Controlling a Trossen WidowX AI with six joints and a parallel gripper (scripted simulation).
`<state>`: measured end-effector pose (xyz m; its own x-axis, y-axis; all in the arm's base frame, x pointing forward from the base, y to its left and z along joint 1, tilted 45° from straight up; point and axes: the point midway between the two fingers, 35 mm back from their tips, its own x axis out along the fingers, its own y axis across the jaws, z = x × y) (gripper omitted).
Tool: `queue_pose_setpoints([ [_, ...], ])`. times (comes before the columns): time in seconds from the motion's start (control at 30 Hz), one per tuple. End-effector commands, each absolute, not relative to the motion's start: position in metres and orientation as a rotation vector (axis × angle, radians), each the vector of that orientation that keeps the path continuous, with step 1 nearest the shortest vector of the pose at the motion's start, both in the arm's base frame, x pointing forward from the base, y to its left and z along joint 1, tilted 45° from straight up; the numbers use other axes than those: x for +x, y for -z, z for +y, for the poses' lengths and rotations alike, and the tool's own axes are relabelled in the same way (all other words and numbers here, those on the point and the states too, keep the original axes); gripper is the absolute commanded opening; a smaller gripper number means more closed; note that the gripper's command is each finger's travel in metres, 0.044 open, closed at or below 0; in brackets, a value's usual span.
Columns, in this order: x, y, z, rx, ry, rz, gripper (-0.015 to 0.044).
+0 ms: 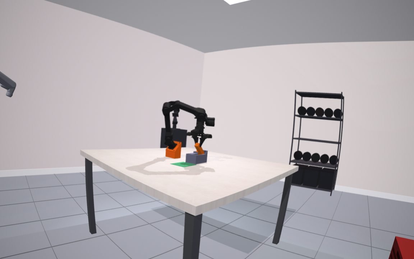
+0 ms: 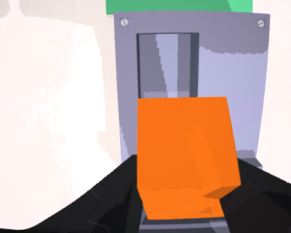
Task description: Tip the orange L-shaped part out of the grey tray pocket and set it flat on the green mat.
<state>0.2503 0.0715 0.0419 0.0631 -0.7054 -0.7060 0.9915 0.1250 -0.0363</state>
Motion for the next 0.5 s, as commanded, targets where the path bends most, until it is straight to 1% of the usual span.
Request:
queue_pose_setpoints([
  [0.0,0.251,-0.047,0.078,0.552,1.380,0.669,0.0000],
  [0.47,0.249,-0.063,0.093,0.552,1.380,0.669,0.0000],
])
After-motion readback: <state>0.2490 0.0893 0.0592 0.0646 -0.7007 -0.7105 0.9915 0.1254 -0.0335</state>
